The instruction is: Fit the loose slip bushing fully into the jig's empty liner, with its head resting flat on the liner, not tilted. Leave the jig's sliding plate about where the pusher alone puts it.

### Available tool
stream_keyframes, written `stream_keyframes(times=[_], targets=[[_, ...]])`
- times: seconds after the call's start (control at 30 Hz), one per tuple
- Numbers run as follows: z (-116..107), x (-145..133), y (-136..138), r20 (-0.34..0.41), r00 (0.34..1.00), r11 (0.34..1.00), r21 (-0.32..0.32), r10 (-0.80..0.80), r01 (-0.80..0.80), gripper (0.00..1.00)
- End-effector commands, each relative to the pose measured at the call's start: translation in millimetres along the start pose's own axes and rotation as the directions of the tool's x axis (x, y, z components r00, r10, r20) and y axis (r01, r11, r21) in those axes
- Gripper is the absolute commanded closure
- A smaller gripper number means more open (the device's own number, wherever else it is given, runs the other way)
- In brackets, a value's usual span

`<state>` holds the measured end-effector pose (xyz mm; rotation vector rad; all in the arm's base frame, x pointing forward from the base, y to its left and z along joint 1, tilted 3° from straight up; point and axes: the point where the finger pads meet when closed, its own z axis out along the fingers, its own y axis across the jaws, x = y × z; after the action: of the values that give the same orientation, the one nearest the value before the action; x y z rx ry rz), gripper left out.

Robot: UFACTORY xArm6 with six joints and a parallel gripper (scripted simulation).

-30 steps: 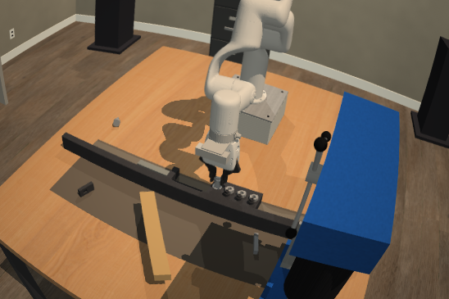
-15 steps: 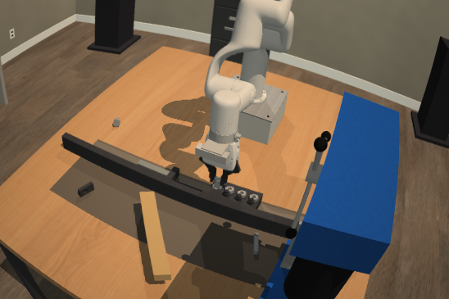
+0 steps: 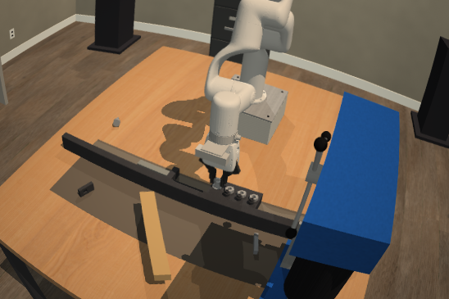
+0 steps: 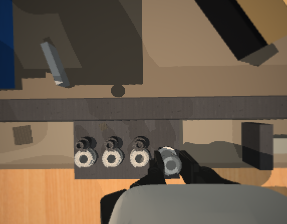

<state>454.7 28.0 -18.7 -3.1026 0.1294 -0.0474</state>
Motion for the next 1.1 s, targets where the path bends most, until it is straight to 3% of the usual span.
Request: stream_keyframes(times=[0.0, 1.07], targets=[[-1.4, 1.7, -0.2, -0.004, 1.000, 1.000, 0.001, 0.000, 0.000, 0.74], [3.6, 1.7, -0.2, -0.004, 1.000, 1.000, 0.001, 0.000, 0.000, 0.74]])
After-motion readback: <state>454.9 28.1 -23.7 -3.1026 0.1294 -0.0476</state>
